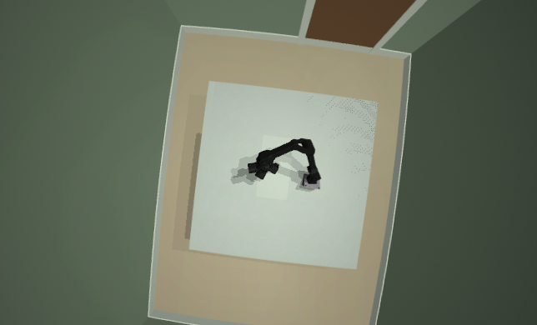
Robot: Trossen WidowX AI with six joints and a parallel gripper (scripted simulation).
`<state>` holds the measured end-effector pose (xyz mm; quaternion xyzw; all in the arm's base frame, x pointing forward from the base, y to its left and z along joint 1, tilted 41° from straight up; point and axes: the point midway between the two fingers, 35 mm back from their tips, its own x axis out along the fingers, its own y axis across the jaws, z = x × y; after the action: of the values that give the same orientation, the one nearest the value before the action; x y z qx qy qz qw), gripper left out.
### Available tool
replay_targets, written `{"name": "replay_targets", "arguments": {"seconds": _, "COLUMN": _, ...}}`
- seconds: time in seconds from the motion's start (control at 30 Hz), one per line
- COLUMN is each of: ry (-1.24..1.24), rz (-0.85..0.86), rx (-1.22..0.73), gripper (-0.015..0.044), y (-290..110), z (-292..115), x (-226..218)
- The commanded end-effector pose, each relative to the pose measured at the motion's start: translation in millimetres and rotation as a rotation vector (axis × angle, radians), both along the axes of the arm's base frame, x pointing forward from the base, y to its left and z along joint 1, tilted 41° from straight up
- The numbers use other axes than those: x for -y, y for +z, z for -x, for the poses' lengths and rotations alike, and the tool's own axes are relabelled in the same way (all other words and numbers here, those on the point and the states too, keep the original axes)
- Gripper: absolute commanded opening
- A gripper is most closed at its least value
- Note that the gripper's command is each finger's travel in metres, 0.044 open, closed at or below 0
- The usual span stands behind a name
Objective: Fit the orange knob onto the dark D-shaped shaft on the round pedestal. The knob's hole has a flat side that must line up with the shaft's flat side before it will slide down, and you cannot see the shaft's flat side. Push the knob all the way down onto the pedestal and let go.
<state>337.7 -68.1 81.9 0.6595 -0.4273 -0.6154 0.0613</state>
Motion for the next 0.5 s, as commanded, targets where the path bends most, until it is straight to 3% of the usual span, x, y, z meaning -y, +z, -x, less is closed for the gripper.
{"name": "replay_targets", "arguments": {"seconds": 0.0, "ry": 0.002, "rz": 0.0, "rx": -0.003, "gripper": 0.0, "y": -1.0, "z": 2.1, "x": -0.6}}
{"name": "replay_targets", "arguments": {"seconds": 0.47, "ry": 0.016, "rz": -0.003, "rx": -0.014, "gripper": 0.0, "y": -2.0, "z": 4.9, "x": -1.0}}
